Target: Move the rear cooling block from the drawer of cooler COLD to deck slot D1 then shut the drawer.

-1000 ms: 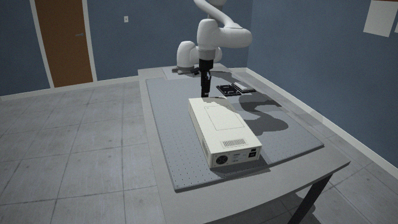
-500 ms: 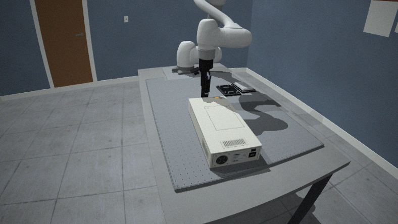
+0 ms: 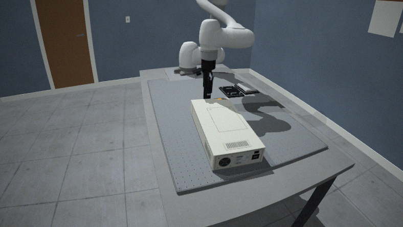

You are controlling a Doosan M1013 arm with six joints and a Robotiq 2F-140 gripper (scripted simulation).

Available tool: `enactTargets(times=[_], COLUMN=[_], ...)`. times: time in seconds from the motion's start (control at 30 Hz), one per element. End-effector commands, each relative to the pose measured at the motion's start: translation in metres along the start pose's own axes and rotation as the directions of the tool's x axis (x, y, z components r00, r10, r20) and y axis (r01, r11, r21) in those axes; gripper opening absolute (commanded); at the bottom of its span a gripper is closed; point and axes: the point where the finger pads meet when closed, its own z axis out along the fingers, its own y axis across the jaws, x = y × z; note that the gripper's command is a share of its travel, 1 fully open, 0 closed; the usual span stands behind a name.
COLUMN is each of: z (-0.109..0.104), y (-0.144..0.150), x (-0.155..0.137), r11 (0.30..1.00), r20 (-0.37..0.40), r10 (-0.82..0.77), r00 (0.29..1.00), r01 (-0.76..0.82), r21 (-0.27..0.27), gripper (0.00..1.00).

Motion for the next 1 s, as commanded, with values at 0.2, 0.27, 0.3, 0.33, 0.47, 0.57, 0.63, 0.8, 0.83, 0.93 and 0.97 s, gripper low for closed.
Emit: enactTargets(times=[0.2,0.27,0.3,0.33,0.47,0.57,0.63,0.8,0.83,0.93,0.97], z=[-0.0009,-0.0009,-0.0009,-0.0009,-0.0009,-0.0009,-0.0009,-0.0009,-0.0009,-0.0009,-0.0009], y=[0.0017,0.0024,0.0027,0.0031,0.0044,0.0054,0.0061,0.0071,0.0074,0.0084,0.0087], x=[-0.0001,-0.0001,-0.0001,-0.0001,-0.0001,-0.0001,-0.0001,-0.0001,-0.0001,-0.0001,-0.0001], r11=[1.000,1.000,1.000,1.000,1.000,1.000,1.000,1.000,1.000,1.000,1.000], r20=[0.000,0.000,0.000,0.000,0.000,0.000,0.000,0.000,0.000,0.000,0.000], r10=[0.000,0.000,0.000,0.000,0.000,0.000,0.000,0.000,0.000,0.000,0.000], r00=[1.000,1.000,1.000,1.000,1.000,1.000,1.000,1.000,1.000,1.000,1.000], r01=[0.000,0.000,0.000,0.000,0.000,0.000,0.000,0.000,0.000,0.000,0.000], r21=[0.001,0.001,0.001,0.001,0.001,0.001,0.001,0.001,0.001,0.001,0.001], gripper=[0.34,0.34,0.34,0.34,0.34,0.34,0.34,0.34,0.34,0.34,0.34])
